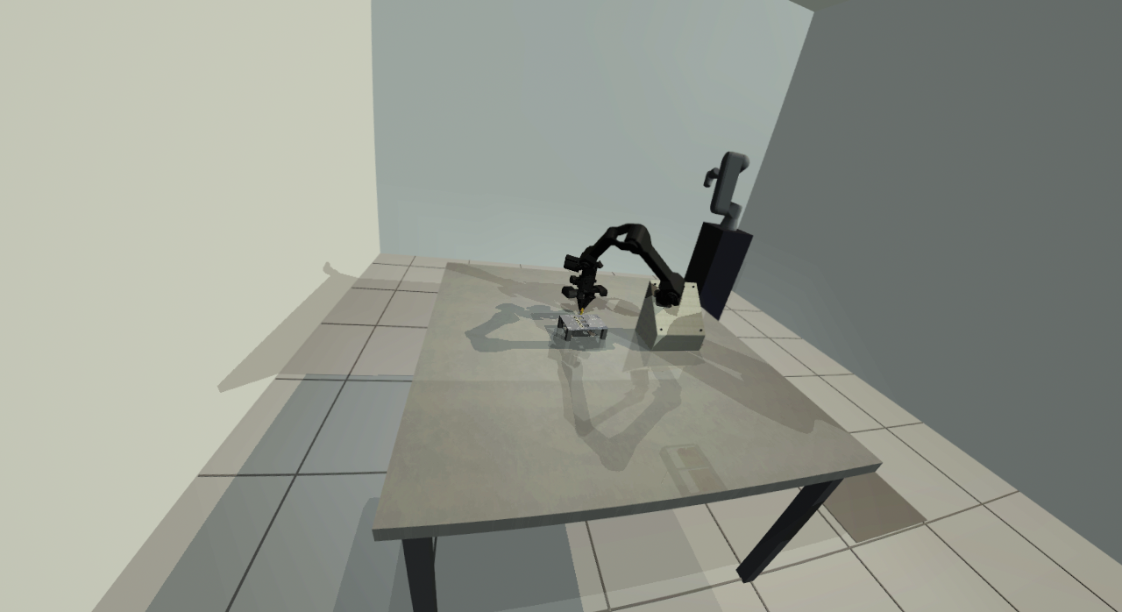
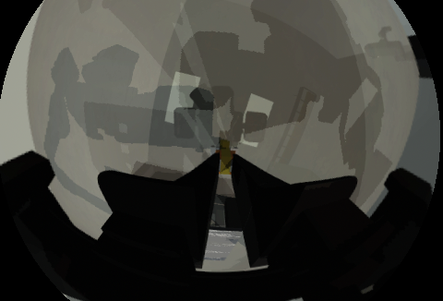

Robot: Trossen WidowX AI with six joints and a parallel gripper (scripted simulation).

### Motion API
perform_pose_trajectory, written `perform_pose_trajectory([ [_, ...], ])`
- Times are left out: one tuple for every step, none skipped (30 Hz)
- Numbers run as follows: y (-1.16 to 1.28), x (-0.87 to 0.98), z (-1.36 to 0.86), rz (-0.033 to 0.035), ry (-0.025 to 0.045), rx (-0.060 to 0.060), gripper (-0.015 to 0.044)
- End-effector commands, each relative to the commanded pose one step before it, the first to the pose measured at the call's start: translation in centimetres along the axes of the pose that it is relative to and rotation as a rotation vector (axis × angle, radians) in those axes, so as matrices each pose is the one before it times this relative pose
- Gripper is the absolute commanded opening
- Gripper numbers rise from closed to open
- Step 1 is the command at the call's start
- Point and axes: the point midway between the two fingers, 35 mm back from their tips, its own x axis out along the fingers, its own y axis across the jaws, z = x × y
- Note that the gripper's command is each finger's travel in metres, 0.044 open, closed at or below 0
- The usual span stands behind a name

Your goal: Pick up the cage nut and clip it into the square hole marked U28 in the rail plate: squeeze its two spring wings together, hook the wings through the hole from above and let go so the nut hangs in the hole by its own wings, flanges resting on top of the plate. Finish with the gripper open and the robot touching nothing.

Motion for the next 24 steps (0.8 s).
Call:
perform_pose_trajectory([
  [0.078, 0.027, -0.008, 0.00372, 0.00158, 0.0027, 0.0025],
  [0.008, 0.003, -0.001, 0.00036, 0.00015, 0.0003, 0.0025],
  [0.000, 0.000, 0.000, 0.00000, 0.00000, 0.0000, 0.0025],
  [0.000, 0.000, 0.000, 0.00000, 0.00000, 0.0000, 0.0025],
  [0.000, 0.000, 0.000, 0.00000, 0.00000, 0.0000, 0.0025],
  [0.000, 0.000, 0.000, 0.00000, 0.00000, 0.0000, 0.0025],
  [-0.083, -0.139, 0.018, -0.00433, -0.00169, -0.0027, 0.0025],
  [0.031, -0.368, 0.034, 0.00020, -0.00054, 0.0002, 0.0025],
  [0.042, -0.618, 0.051, 0.00031, -0.00079, 0.0004, 0.0025],
  [0.038, -0.783, 0.051, 0.00038, -0.00079, 0.0004, 0.0025],
  [0.021, -0.793, 0.038, 0.00037, -0.00057, 0.0004, 0.0025],
  [0.004, -0.800, 0.023, 0.00036, -0.00035, 0.0004, 0.0025],
  [-0.013, -0.807, 0.008, 0.00036, -0.00012, 0.0003, 0.0025],
  [-0.030, -0.813, -0.008, 0.00037, 0.00010, 0.0003, 0.0025],
  [-0.046, -0.815, -0.024, 0.00039, 0.00032, 0.0002, 0.0025],
  [-0.048, -0.653, -0.031, 0.00033, 0.00042, 0.0002, 0.0025],
  [-0.069, -0.392, -0.069, 0.00019, 0.00034, 0.0001, 0.0025],
  [-0.024, -0.131, -0.024, 0.00006, 0.00013, 0.0000, 0.0025],
  [0.000, 0.000, 0.000, 0.00000, 0.00000, 0.0000, 0.0025],
  [0.000, 0.000, 0.000, 0.00000, 0.00000, 0.0000, 0.0025],
  [0.013, -0.081, 0.013, -0.00003, -0.00012, -0.0001, 0.0025],
  [0.038, -0.245, 0.036, -0.00007, -0.00027, -0.0002, 0.0025],
  [0.060, -0.410, 0.055, -0.00009, -0.00034, -0.0002, 0.0025],
  [0.072, -0.536, 0.063, -0.00003, -0.00018, 0.0001, 0.0025],
])
